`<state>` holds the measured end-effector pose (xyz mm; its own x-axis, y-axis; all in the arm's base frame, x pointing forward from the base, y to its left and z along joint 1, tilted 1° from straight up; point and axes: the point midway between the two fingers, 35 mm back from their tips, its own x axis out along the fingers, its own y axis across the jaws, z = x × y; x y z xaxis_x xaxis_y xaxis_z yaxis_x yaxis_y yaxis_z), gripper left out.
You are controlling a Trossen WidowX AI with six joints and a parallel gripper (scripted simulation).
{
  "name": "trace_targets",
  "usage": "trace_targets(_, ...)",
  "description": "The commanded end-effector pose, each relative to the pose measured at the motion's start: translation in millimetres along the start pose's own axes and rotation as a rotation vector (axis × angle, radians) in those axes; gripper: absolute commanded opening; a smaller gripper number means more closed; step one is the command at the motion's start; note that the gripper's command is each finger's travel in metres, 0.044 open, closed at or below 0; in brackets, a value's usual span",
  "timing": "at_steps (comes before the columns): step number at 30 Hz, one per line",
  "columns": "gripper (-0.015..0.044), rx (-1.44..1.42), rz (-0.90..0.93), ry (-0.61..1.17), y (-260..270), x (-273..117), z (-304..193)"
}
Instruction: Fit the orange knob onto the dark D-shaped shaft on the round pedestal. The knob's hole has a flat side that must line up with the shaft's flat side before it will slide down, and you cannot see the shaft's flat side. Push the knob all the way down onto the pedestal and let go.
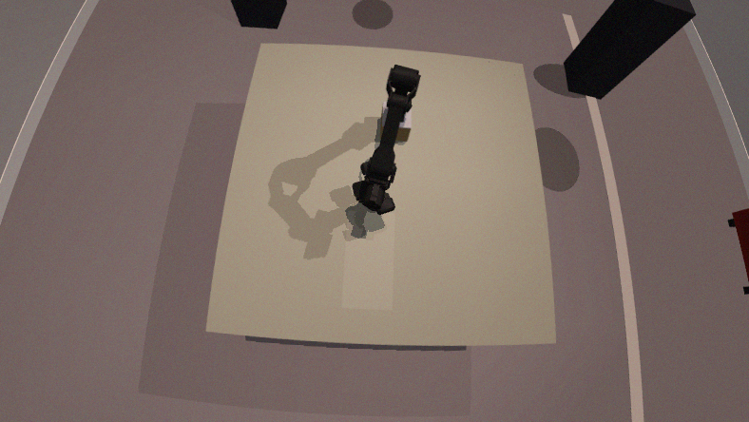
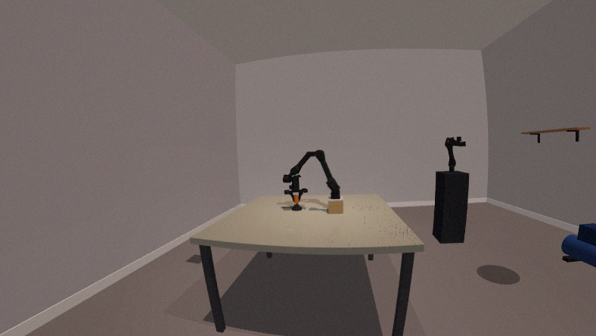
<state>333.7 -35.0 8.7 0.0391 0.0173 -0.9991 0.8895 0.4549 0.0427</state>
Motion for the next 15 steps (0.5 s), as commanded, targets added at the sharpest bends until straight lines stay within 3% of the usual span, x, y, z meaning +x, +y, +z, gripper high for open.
trace_targets(1, 0.0, 0.005, 0.003, -0.001, 1.1, -2.7, 0.7)
trace_targets(15, 0.0, 0.214, 0.004, -0.001, 2.7, -4.4, 1.8)
